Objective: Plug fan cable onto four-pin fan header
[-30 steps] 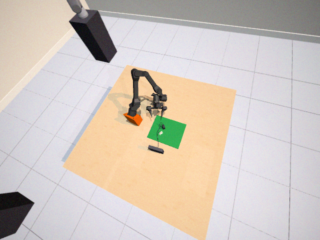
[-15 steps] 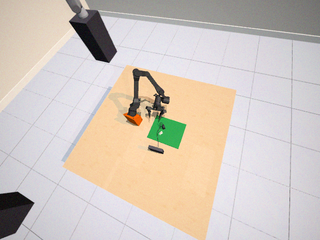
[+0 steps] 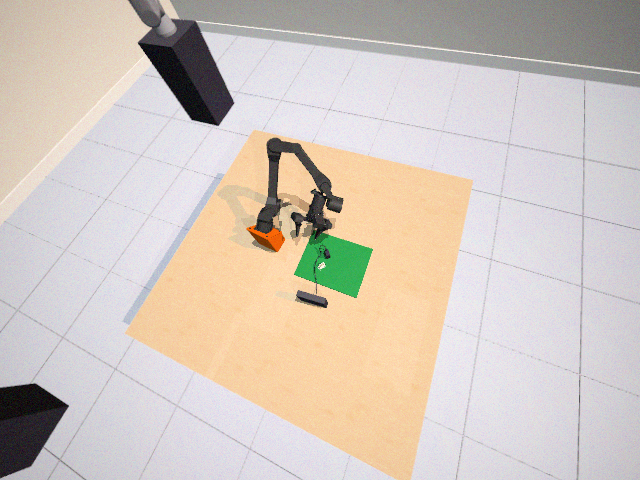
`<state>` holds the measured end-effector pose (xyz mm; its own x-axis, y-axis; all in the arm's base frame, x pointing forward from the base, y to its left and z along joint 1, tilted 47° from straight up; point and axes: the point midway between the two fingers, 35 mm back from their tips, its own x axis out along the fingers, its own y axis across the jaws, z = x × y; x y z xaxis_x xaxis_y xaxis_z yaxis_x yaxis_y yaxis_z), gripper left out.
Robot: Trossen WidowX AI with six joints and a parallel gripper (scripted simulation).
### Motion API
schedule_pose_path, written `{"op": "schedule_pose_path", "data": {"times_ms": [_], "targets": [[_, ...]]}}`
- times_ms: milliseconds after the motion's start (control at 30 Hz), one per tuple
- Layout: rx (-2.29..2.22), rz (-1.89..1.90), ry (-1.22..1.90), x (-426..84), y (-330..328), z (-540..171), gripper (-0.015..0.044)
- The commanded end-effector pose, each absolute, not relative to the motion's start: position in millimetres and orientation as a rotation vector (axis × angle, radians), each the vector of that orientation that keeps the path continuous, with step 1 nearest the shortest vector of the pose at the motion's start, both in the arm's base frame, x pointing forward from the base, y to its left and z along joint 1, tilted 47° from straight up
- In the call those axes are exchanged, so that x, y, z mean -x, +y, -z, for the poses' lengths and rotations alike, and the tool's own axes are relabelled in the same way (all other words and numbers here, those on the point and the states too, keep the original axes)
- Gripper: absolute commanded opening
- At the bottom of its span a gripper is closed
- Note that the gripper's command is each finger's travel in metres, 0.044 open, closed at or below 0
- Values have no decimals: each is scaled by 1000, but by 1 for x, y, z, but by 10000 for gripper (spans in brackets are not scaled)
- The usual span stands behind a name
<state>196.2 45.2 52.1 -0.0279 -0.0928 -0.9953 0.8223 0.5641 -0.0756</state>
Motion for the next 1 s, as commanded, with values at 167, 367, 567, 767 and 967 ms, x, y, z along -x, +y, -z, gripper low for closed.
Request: {"op": "schedule_pose_path", "data": {"times_ms": [167,367,567,767,967], "targets": [[-735,705,1568,-197,44,-56,440],[-790,607,1642,-198,44,-60,440],[-853,496,1693,-201,43,-65,440],[-924,375,1719,-205,41,-72,440],[-997,248,1717,-211,38,-81,440]]}}
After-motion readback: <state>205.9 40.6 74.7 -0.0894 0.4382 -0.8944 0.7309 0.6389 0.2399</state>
